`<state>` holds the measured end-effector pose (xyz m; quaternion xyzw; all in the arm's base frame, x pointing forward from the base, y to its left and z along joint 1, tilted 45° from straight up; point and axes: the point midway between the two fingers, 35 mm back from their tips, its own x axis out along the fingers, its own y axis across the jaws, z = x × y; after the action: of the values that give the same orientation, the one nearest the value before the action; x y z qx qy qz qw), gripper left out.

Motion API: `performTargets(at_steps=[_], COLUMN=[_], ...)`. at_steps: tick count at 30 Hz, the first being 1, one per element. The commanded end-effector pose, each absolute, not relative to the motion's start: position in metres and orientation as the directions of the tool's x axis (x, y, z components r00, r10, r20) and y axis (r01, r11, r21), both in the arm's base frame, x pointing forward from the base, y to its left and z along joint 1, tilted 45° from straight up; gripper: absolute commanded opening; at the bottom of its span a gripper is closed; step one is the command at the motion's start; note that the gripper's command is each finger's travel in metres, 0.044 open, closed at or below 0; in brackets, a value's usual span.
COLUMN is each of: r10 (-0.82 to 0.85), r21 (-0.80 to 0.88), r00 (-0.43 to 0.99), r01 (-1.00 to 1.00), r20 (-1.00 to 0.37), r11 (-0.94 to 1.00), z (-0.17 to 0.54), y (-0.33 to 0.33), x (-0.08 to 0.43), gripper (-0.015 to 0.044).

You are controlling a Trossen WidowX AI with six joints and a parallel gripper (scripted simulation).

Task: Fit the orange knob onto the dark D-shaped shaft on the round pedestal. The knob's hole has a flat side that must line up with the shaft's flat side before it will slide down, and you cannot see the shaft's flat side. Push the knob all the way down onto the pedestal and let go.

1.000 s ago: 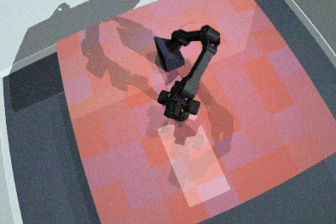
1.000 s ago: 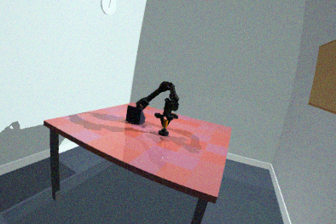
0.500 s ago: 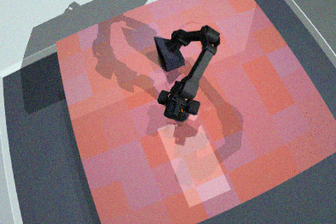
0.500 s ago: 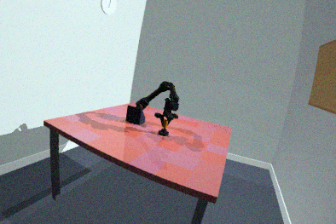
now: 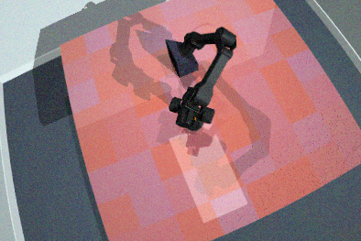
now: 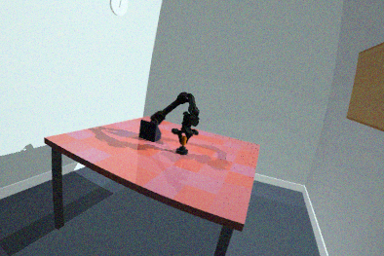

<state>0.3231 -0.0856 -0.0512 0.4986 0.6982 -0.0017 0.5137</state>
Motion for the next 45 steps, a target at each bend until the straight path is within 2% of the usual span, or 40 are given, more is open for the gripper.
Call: performTargets(at_steps=[1,10,18,38,45], r10=[0.694,0.694,0.694,0.694,0.694], r21=[0.51,0.506,0.401,0.396,0.274], r00=[0.028,0.028,0.028,0.028,0.028], r01=[0.699,0.705,0.832,0.837,0.929], r20=[-0.72,-0.72,-0.72,-0.72,-0.72], r11=[0.501,0.496,0.382,0.377,0.247], z=[-0.0514,-0.0472,-0.0466,-0.0469,-0.0462], y=[-0.0857,-0.088,-0.0871,-0.0878,-0.0888], x=[0.3236,0.3247,0.3286,0.3283,0.3256], gripper=[0.0,0.0,0.0,0.0,0.0])
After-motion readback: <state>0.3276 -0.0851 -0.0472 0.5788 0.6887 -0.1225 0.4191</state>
